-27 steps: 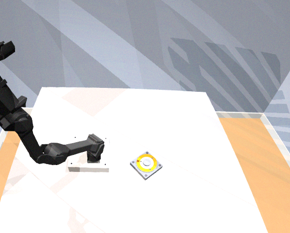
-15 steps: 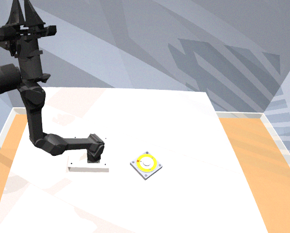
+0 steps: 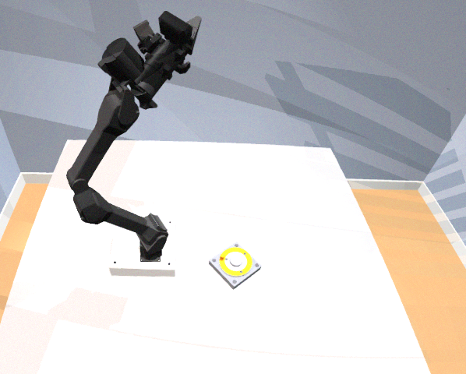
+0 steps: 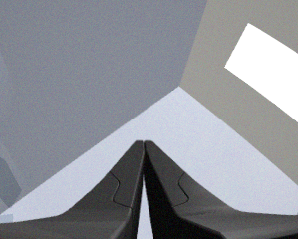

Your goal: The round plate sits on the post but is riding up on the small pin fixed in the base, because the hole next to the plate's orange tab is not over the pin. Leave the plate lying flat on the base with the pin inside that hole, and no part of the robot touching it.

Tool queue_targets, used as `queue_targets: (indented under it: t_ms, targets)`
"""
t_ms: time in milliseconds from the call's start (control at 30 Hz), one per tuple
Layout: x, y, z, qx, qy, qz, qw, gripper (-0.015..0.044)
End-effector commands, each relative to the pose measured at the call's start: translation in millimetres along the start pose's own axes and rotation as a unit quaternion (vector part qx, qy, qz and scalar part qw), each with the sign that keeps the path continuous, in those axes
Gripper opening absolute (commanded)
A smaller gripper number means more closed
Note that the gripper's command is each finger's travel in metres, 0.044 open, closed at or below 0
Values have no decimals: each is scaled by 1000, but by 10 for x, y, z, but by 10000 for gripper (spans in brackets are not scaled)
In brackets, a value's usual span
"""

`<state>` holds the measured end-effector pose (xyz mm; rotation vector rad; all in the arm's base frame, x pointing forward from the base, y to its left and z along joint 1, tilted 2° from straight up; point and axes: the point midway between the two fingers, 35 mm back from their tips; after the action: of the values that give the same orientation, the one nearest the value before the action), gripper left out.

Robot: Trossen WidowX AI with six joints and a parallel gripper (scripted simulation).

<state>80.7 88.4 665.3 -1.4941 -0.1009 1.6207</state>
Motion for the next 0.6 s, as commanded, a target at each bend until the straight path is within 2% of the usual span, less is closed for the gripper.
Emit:
queue_targets:
  t_ms: [0,167,267,400,467,567]
  targets:
    - [503,-192,-548,86,-43,62,993,0]
    - [1076,-229,-1223,195,-97,123,968,0]
    - [1518,-114,-1766,287,-141,163,933,0]
    - [2001,177,-2359,396,-192,198,876,0]
    - [2139,297,-2510,426,-202,209,857,0]
    - [2543,745,-2923,516,-232,238,790,0]
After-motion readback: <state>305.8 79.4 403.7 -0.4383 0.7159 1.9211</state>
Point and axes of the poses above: the point midway between the two fingers, 35 mm back from their tips, its own y axis back along the fingers, its own x axis across the jaws, z = x × y, and after that the axes turned 5 degrees about y, right-handed
